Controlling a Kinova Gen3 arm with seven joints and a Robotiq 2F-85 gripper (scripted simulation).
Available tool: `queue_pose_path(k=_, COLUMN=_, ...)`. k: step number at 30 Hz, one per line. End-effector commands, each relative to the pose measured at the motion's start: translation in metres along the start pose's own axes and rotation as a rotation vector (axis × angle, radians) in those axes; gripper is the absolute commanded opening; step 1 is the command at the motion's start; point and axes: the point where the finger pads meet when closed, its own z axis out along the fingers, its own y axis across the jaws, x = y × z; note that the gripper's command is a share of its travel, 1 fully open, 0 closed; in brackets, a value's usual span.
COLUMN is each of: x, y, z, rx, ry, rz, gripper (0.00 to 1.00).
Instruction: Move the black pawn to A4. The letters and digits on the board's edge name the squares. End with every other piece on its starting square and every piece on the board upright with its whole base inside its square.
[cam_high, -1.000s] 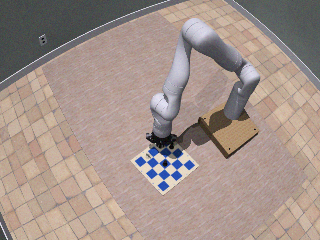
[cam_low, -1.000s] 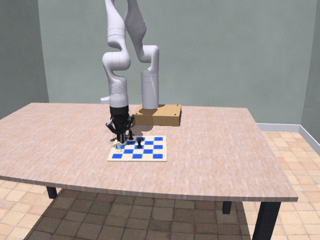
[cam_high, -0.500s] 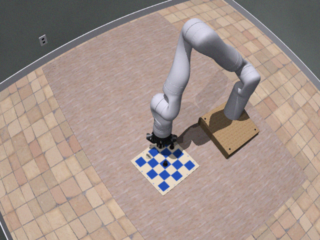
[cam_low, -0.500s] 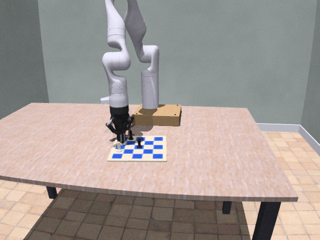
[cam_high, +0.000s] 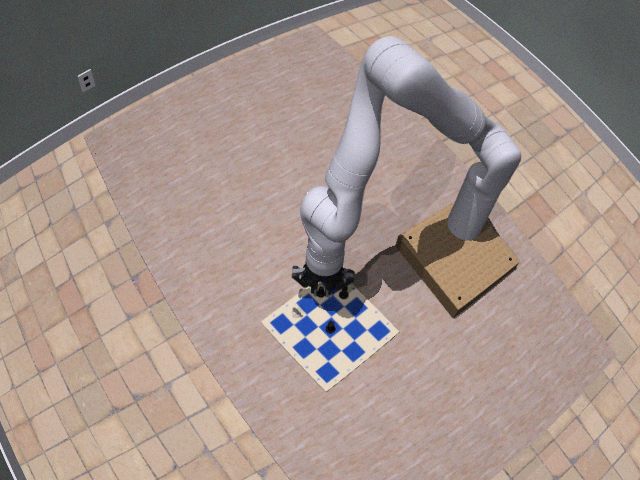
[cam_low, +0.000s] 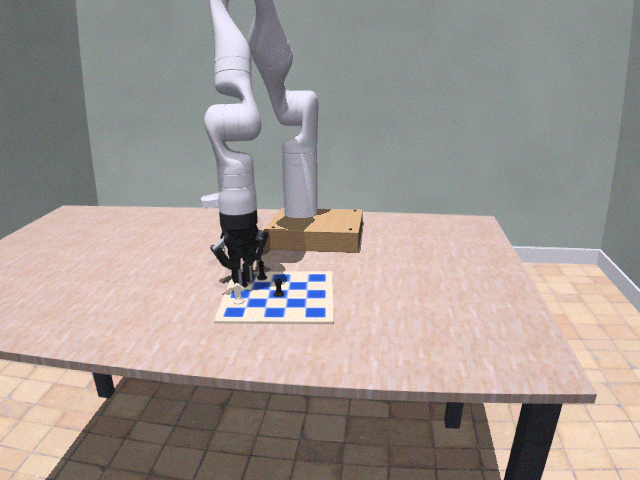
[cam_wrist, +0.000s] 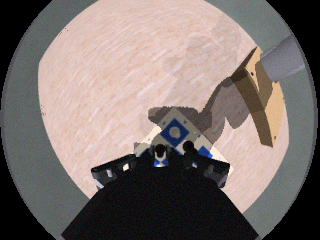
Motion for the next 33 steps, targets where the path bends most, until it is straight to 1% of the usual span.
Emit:
queue_pose_path(k=1, x=0.0, y=0.0, z=-0.001, rx=0.001, ry=-0.001, rz=0.0, gripper=0.2)
queue_pose_path(k=2, x=0.0, y=0.0, z=-0.001, rx=0.001, ry=-0.001, rz=0.0, gripper=0.27)
queue_pose_path(k=4, x=0.0, y=0.0, z=-0.001, rx=0.001, ry=-0.001, rz=0.0, gripper=0.27)
queue_pose_path(k=5, x=0.0, y=0.0, z=-0.001, rx=0.001, ry=-0.001, rz=0.0, gripper=0.34)
queue_pose_path(k=18, x=0.0, y=0.0, z=-0.001, rx=0.001, ry=-0.001, rz=0.0, gripper=0.34)
queue_pose_path(k=20, x=0.0, y=0.0, z=-0.004, rx=0.001, ry=-0.001, rz=0.0, gripper=0.34)
queue_pose_path(k=25, x=0.0, y=0.0, z=-0.02, rx=0.001, ry=-0.001, rz=0.0, gripper=0.34)
queue_pose_path(k=33, x=0.0, y=0.0, z=-0.063, rx=0.001, ry=-0.001, rz=0.0, gripper=0.34)
